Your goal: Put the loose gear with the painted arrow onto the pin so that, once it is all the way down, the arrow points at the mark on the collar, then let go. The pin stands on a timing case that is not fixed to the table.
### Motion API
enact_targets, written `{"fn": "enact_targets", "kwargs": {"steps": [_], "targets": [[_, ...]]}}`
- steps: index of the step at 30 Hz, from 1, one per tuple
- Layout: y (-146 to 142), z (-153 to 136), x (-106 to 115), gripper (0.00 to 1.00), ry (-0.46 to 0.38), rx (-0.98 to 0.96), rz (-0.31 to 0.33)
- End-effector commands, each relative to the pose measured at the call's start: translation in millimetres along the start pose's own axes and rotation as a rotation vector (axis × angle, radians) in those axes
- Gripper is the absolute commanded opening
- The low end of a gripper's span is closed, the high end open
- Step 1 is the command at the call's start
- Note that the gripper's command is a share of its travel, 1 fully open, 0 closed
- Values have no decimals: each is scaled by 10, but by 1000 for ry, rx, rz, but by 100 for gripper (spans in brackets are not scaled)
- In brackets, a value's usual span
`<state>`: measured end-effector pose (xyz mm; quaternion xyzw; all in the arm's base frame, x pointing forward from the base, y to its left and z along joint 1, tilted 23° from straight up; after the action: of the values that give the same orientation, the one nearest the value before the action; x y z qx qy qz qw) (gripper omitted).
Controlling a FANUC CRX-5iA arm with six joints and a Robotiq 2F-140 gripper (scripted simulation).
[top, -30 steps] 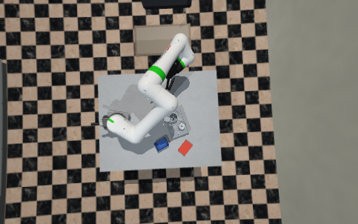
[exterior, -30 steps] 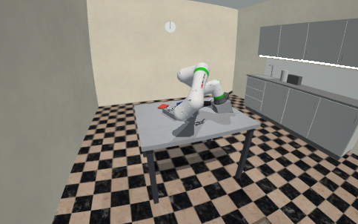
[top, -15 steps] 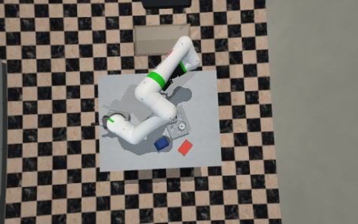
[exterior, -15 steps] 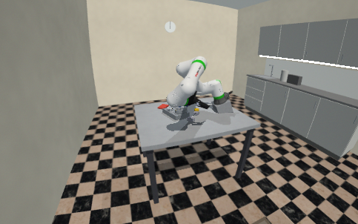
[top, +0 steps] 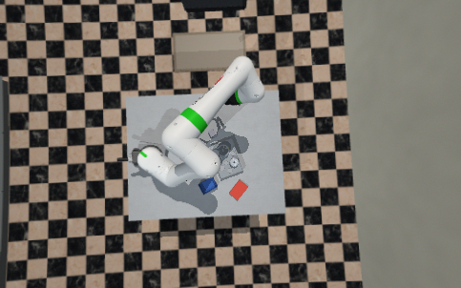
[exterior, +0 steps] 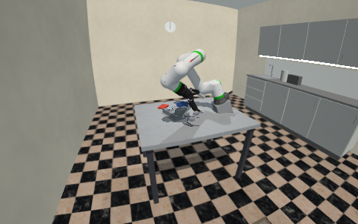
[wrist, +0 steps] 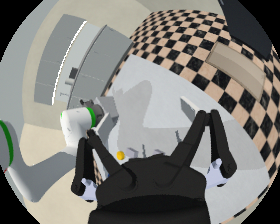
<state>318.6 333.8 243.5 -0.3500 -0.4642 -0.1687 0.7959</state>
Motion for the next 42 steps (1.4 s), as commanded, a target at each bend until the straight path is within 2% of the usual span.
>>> {"fn": "enact_targets", "kwargs": {"steps": [1,3,6,8,9,12,23,25,26,32,37,42], "targets": [[-61,-342,294,100,-45,-193,-197],[-240,-615,412,100,-90,-266,-249],[-411,-847,517,100,-147,-369,-330],[-411,-847,517,100,-147,-369,-330],[-578,-1082,626,100,-176,-417,-369],[-817,-1360,752,100,-247,-535,-470],[-1259,-2737,927,100,-187,-987,-802],[-1259,-2737,927,100,-187,-987,-802],[-1368,-2990,948,100,-182,-1019,-827],[-1608,-3412,961,100,-159,-1157,-937],[-1718,-3573,961,100,-149,-1210,-981],[-1744,-3609,961,100,-147,-1222,-992]]}}
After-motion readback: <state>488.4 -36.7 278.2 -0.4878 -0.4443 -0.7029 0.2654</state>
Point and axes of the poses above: the point where the finger pads meet when closed, its own x axis back along the fingers, its own y axis across the jaws, z = x × y, the point moved 2 cm from there along x, back along the fingers, and after that the axes turned 1 degree about -x, right-handed, at the moved point
